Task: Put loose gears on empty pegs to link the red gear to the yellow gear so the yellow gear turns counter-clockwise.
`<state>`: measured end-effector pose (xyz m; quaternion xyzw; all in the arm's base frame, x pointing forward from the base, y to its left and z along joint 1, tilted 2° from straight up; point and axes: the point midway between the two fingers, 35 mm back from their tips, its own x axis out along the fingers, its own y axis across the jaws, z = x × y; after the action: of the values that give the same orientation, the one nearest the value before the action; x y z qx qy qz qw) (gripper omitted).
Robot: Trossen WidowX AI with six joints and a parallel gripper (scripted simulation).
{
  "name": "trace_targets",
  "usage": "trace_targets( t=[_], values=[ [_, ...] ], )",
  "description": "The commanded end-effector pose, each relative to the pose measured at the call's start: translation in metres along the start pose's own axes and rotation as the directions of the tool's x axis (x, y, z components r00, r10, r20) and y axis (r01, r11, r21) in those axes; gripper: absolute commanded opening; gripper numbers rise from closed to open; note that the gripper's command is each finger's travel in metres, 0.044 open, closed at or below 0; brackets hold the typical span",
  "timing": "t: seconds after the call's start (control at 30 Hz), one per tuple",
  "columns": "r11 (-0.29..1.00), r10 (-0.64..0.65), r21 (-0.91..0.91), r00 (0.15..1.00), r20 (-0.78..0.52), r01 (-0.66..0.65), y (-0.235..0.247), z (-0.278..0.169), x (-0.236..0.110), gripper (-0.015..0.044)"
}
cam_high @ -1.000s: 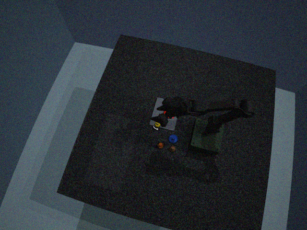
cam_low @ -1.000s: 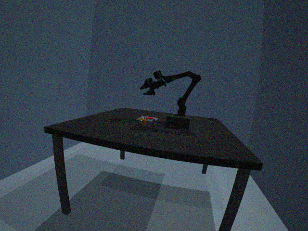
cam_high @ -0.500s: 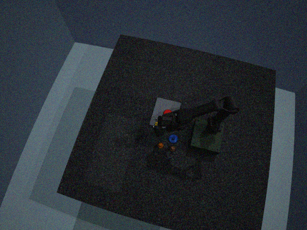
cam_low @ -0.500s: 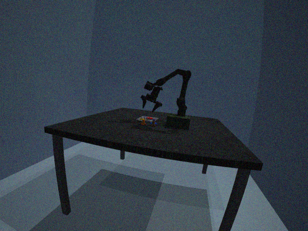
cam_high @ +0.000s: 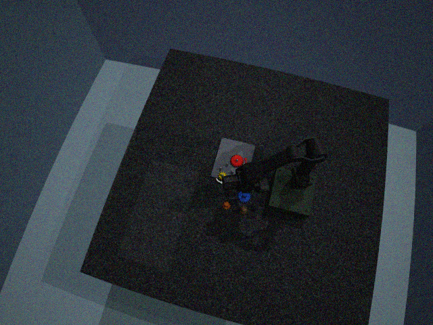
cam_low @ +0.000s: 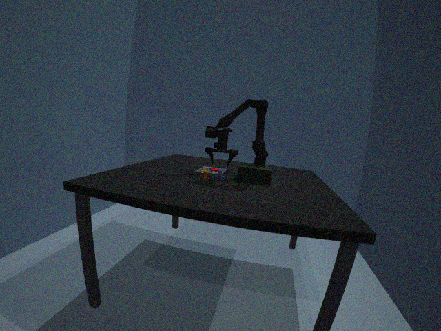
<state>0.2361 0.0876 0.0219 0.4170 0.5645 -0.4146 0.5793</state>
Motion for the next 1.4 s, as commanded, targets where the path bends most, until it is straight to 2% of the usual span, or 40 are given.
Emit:
trace_targets(
  t=[0.0,0.77,1.07,1.37],
  values=[
    [1.0,-0.016,0.01,1.0,-0.003,0.016,-0.003,-0.001,0.006,0.044],
    [1.0,-0.016,0.01,1.0,-0.003,0.016,-0.004,-0.001,0.043,0.044],
    [1.0,-0.016,0.01,1.0,-0.003,0.016,-0.004,-0.001,0.044,0.044],
    [1.0,-0.016,0.01,1.0,-0.003,0.016,-0.004,-0.001,0.044,0.0204]
  ],
)
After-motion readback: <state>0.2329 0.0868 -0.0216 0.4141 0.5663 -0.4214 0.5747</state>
